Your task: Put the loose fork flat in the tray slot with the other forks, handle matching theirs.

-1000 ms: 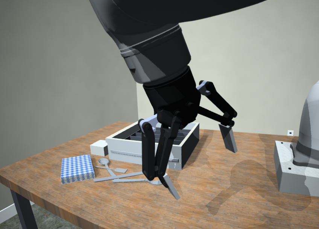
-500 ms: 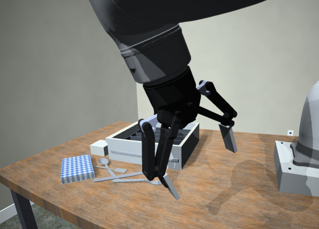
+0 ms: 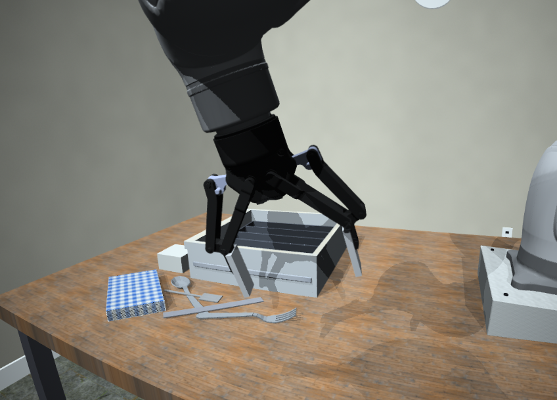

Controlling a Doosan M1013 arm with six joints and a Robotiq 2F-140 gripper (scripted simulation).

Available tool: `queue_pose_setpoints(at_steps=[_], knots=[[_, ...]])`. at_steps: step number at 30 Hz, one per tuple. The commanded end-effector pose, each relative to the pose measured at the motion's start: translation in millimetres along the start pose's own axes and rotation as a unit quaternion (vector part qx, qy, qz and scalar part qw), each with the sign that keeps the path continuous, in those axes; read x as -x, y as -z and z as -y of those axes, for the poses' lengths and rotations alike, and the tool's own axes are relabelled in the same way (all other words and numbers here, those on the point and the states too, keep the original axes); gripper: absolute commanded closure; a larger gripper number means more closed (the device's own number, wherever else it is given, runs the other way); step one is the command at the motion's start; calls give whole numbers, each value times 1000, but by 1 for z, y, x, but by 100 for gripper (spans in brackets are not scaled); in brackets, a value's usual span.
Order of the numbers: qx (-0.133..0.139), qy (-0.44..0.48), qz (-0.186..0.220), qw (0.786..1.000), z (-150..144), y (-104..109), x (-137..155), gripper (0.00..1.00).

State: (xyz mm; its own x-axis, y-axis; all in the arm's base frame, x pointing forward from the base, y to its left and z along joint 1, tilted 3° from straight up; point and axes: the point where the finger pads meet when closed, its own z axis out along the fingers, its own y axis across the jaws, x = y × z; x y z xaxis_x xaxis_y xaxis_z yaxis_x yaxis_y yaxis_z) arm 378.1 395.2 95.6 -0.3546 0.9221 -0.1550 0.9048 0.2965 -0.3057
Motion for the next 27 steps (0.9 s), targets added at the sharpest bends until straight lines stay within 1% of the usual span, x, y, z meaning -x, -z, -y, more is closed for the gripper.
queue_pose_setpoints(at_steps=[1,2,3,4,5,6,7,8,9,10,11,12,13,14,15,16,18,20,21,22,24,27], knots=[[14,-65,-12,998,-13,1,10,0],[21,-132,-26,991,-27,2,24,0],[24,-177,-36,983,-41,3,38,0],[27,-200,-41,978,-41,3,38,0],[27,-200,-41,978,-41,3,38,0],[31,-264,-55,962,-55,4,54,0],[32,-268,-56,961,-55,4,54,0],[34,-321,-68,944,-68,5,69,0],[35,-332,-71,940,-68,5,69,0],[37,-379,-82,921,-80,6,85,0],[38,-393,-85,915,-80,6,85,0],[38,-436,-96,894,-91,7,101,0],[39,-448,-98,888,-91,7,101,0],[39,-491,-109,864,-101,8,115,0],[40,-497,-111,860,-101,8,115,0],[39,-539,-121,833,-109,8,129,0],[39,-539,-121,833,-109,8,129,0],[38,-602,-138,785,-122,10,151,0],[37,-624,-144,767,-126,10,158,0],[36,-639,-149,754,-129,10,164,0],[36,-655,-153,739,-132,10,171,0],[35,-657,-154,737,-133,10,172,0]])
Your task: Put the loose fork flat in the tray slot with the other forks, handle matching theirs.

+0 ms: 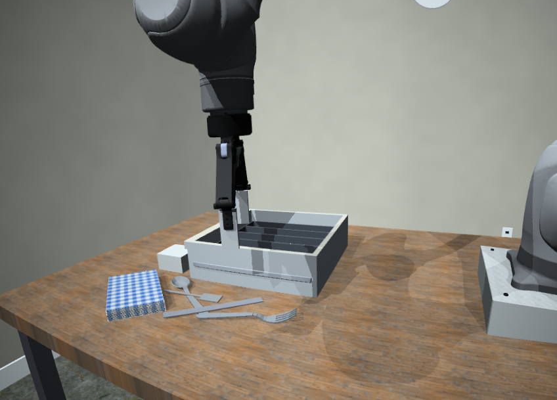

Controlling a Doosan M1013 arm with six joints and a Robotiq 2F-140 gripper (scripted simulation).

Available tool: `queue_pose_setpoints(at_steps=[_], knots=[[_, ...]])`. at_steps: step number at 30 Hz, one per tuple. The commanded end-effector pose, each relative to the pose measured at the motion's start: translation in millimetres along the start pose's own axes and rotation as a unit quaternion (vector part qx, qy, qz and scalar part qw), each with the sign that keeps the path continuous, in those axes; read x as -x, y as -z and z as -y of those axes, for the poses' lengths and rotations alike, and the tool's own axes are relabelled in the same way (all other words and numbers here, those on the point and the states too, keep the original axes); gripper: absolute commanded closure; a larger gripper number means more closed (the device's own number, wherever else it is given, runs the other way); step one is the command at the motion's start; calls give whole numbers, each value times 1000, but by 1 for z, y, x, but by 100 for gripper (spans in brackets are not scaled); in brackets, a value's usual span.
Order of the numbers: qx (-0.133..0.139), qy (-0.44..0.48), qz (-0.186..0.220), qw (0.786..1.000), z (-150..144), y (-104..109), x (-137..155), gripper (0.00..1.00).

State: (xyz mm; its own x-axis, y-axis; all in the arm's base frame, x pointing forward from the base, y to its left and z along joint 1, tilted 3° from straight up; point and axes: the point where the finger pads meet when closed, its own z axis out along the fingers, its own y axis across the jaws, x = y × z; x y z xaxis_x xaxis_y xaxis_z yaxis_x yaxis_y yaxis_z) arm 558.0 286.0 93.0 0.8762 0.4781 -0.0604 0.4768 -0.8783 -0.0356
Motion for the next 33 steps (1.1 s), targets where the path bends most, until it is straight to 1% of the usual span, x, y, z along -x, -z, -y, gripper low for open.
queue_pose_setpoints(at_steps=[1,17,25,30,33], knots=[[2,-25,-6,1000,-8,-1,0,0],[2,-24,-6,1000,-8,-1,0,0],[2,11,-6,1000,-8,-3,0,0],[3,109,-6,994,-8,-8,-1,0],[3,200,-5,980,-9,-12,-1,0]])
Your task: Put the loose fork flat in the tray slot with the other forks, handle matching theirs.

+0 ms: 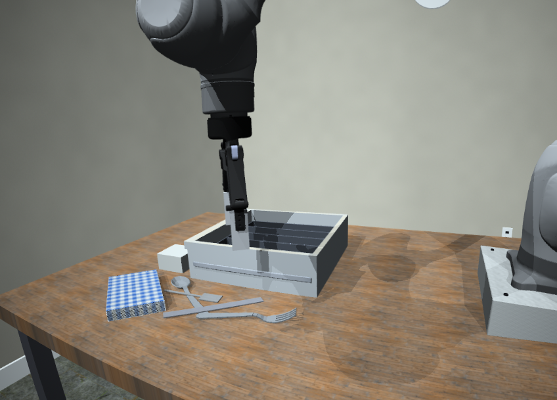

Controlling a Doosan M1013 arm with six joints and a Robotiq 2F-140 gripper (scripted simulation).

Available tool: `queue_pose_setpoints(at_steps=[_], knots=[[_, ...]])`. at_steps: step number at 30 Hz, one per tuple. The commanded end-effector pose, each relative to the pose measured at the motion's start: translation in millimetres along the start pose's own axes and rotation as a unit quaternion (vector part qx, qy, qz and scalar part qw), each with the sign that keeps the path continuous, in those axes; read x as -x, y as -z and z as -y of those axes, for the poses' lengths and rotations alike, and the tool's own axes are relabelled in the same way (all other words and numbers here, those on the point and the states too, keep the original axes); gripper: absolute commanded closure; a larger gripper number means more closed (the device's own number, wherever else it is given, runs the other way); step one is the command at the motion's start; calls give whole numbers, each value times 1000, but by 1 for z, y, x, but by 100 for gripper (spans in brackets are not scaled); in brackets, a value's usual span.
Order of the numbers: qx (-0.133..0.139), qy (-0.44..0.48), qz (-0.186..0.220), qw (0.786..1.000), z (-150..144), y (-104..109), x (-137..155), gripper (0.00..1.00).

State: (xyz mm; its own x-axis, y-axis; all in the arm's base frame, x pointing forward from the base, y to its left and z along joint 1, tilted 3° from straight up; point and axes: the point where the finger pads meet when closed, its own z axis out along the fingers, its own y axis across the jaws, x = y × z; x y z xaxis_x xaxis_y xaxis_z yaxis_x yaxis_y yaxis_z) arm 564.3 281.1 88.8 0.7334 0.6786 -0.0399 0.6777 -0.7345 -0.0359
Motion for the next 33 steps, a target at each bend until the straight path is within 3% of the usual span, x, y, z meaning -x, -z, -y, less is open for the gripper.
queue_pose_setpoints(at_steps=[1,7,9,10,17,24,26,27,33], knots=[[-3,114,-1,994,0,-10,2,0],[0,323,0,947,-1,-23,1,0],[0,323,0,947,-1,-23,1,0],[-1,395,0,919,-1,-25,1,0],[5,594,4,804,-2,-42,0,0],[9,764,11,645,-3,-58,-1,0],[9,764,11,645,-3,-58,-1,0],[8,811,12,585,-3,-60,-1,0],[8,910,14,415,-4,-68,-1,0]])
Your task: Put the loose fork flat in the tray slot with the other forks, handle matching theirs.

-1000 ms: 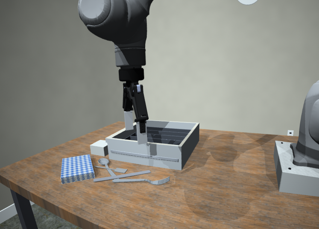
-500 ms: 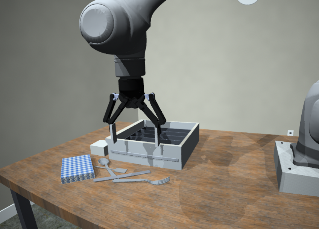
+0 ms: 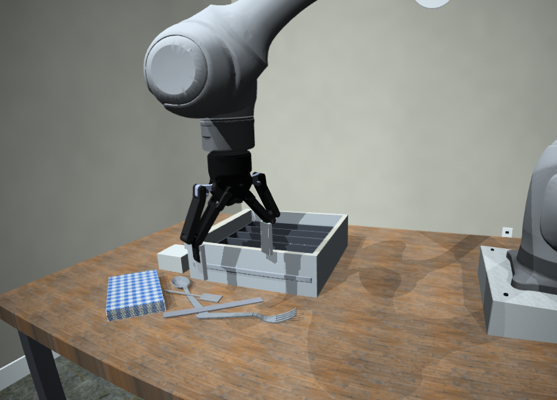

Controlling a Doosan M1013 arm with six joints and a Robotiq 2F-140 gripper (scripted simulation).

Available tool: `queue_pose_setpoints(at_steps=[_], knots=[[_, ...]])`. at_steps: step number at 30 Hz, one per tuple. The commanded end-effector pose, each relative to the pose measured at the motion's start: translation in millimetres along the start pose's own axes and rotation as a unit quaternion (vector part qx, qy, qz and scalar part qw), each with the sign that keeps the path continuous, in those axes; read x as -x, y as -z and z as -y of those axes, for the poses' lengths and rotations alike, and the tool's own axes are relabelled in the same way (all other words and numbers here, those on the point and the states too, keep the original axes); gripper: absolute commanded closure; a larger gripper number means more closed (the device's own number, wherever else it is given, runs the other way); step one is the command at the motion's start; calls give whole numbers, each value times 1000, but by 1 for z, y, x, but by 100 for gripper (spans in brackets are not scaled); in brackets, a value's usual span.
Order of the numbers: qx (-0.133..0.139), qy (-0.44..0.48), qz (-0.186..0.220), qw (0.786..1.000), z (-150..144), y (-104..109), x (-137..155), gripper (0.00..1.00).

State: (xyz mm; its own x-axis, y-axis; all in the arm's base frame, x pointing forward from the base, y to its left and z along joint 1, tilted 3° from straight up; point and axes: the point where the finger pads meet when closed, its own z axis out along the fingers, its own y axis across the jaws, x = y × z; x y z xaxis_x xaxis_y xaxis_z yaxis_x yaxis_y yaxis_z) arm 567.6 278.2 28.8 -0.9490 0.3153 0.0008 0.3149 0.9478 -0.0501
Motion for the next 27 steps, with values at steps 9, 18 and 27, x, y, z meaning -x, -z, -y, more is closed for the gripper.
queue_pose_setpoints(at_steps=[9,18,27], knots=[[25,362,-18,932,0,-12,-4,0],[26,370,-19,928,0,-12,-4,82],[26,370,-19,928,0,-12,-4,82]])
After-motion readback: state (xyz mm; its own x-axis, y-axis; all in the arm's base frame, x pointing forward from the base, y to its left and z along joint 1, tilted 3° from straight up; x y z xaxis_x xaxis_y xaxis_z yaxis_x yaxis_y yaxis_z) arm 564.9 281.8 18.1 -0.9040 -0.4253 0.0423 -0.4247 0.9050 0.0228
